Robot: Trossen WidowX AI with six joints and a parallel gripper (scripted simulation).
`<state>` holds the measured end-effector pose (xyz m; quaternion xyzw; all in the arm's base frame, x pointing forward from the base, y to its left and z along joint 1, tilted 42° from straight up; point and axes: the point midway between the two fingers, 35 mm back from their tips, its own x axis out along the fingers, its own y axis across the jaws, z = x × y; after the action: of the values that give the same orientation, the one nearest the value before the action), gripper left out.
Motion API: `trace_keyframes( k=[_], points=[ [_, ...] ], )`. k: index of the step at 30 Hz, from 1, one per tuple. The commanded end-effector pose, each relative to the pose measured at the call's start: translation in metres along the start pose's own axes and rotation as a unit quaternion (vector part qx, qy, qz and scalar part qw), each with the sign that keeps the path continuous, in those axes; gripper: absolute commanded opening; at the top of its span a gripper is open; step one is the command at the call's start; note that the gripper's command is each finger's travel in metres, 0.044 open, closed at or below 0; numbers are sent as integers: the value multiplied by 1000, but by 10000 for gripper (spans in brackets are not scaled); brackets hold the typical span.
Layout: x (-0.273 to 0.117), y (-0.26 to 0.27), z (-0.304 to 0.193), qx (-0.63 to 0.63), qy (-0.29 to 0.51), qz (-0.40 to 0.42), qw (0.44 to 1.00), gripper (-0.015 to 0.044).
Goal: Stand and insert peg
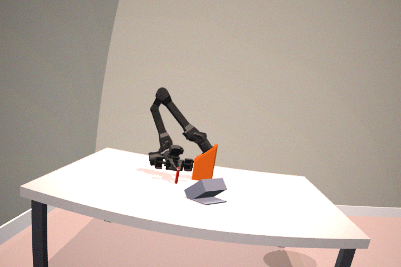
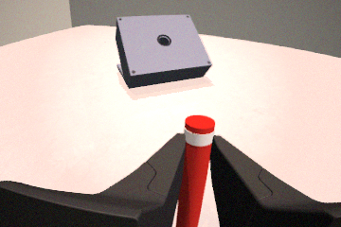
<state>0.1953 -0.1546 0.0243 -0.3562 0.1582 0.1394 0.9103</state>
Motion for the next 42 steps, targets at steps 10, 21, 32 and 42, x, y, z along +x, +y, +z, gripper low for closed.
trace_keyframes(
  k=[10, 21, 32, 42],
  points=[
    [-3, 1, -3, -1, -5, -1, 1000, 49],
    [-5, 3, -4, -3, -12, -1, 1000, 49],
    [-7, 4, -5, -4, -18, -3, 1000, 49],
    [-9, 5, -5, -5, -24, -4, 1000, 49]
  ],
)
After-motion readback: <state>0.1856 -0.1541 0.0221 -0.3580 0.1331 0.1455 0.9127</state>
